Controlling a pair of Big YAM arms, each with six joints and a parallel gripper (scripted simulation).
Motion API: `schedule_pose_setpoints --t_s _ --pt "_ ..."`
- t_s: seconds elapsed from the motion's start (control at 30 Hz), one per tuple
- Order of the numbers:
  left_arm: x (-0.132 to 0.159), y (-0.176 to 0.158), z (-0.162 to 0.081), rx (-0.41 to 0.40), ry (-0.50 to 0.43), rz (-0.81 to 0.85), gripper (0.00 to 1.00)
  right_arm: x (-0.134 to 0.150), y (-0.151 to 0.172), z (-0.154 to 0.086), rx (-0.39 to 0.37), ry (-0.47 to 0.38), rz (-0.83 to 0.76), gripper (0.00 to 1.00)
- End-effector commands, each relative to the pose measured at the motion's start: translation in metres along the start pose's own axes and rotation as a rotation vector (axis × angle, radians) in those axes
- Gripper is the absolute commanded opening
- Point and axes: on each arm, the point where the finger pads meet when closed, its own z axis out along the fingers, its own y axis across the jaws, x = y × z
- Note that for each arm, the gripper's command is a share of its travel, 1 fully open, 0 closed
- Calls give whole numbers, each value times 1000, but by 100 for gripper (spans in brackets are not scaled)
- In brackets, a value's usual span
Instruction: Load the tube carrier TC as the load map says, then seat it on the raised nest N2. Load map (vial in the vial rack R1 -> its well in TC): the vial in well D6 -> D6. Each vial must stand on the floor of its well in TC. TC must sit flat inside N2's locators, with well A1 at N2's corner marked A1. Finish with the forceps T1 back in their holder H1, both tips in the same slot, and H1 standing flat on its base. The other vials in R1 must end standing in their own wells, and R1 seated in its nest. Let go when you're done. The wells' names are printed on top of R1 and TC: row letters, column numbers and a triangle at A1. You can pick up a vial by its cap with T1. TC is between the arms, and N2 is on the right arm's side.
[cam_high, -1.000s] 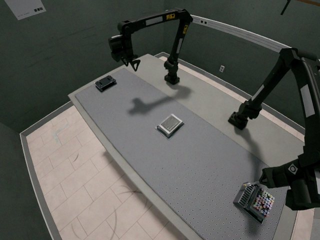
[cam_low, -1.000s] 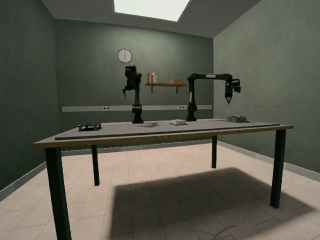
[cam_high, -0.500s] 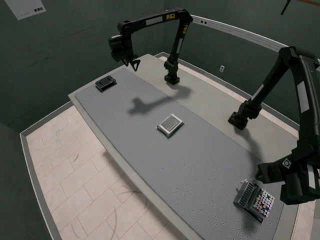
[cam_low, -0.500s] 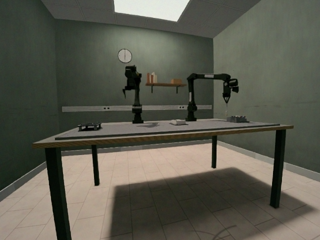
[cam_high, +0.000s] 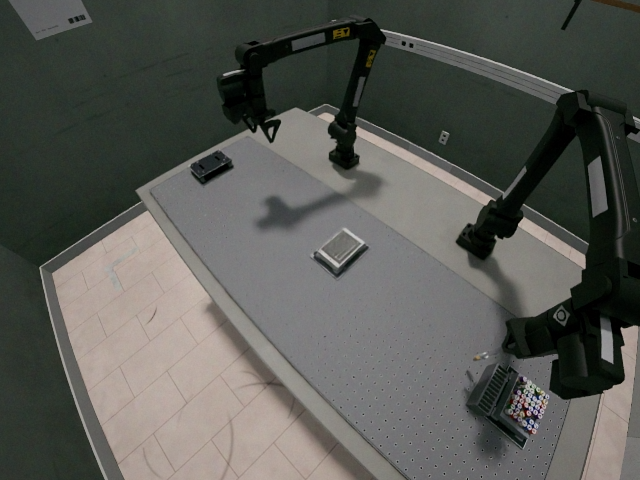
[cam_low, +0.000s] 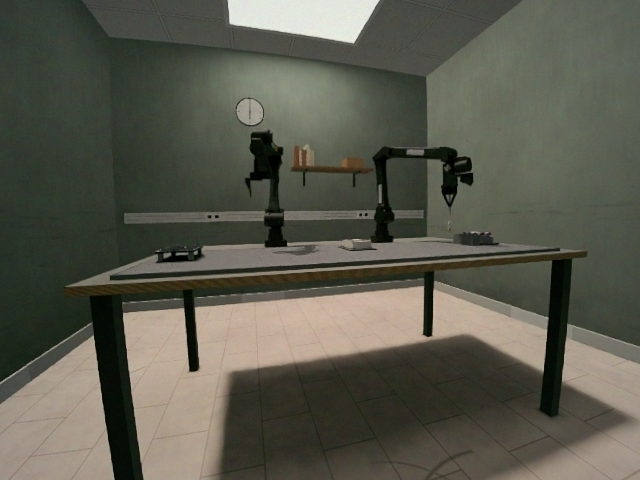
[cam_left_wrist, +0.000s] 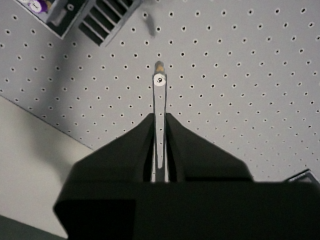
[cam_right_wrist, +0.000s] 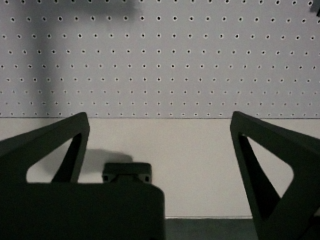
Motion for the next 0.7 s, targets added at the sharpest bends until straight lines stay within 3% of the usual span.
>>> schedule_pose_setpoints --t_s 0.0,0.67 --pt "5 -8 -11 12 -31 -10 9 -7 -2 -12 9 -33 9 100" --pt "28 -27 -11 15 -32 -11 9 -7 -2 -12 9 -33 9 100"
